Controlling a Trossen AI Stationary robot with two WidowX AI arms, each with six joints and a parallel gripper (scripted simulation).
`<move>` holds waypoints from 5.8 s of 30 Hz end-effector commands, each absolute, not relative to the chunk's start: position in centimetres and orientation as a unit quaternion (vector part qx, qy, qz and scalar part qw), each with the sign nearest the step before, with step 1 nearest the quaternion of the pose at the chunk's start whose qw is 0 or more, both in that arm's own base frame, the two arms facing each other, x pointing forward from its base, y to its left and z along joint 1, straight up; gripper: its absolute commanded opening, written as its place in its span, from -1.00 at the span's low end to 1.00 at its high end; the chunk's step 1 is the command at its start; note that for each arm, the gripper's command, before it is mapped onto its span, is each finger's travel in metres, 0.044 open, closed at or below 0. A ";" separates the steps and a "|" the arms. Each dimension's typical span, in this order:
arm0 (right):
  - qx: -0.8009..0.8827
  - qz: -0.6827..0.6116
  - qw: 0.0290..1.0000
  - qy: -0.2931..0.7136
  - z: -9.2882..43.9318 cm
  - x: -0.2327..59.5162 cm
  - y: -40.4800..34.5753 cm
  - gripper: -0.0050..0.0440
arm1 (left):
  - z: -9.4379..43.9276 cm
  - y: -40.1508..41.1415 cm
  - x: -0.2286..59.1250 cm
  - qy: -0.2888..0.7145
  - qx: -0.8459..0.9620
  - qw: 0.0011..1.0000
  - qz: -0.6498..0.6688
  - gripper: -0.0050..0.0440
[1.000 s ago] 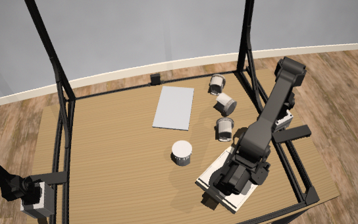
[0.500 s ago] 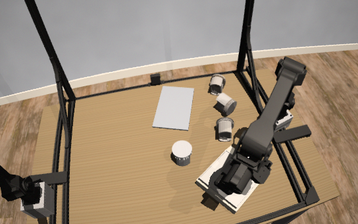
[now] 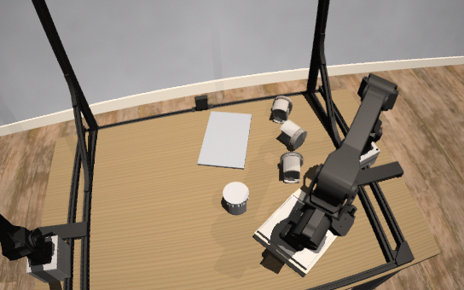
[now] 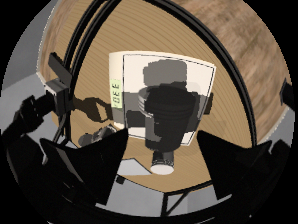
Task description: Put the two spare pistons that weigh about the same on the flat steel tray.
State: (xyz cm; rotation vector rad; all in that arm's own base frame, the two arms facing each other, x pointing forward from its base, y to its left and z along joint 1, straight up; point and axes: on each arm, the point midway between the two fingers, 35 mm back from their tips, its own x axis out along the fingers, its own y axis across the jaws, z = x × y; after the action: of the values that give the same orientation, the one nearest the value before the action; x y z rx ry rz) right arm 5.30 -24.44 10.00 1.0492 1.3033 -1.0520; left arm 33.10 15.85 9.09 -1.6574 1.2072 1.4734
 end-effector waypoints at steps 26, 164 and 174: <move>0.444 -0.444 0.551 0.551 10.0 5.3 -24.4 1.00 | 13.2 16.6 33.4 0.506 -0.580 0.377 0.515 0.75; 0.444 -0.444 0.551 0.551 10.0 5.3 -24.4 1.00 | 8.3 8.9 21.2 0.556 -0.103 0.811 0.147 0.75; 0.444 -0.444 0.551 0.551 10.0 5.3 -24.4 1.00 | 8.4 9.0 21.2 0.556 -0.103 0.812 0.147 0.75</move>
State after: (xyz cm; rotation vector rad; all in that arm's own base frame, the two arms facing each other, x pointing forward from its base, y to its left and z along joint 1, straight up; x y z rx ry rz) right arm 5.30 -24.44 10.00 1.0492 1.3033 -1.0519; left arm 21.17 9.04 8.35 -0.2190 1.1868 0.3198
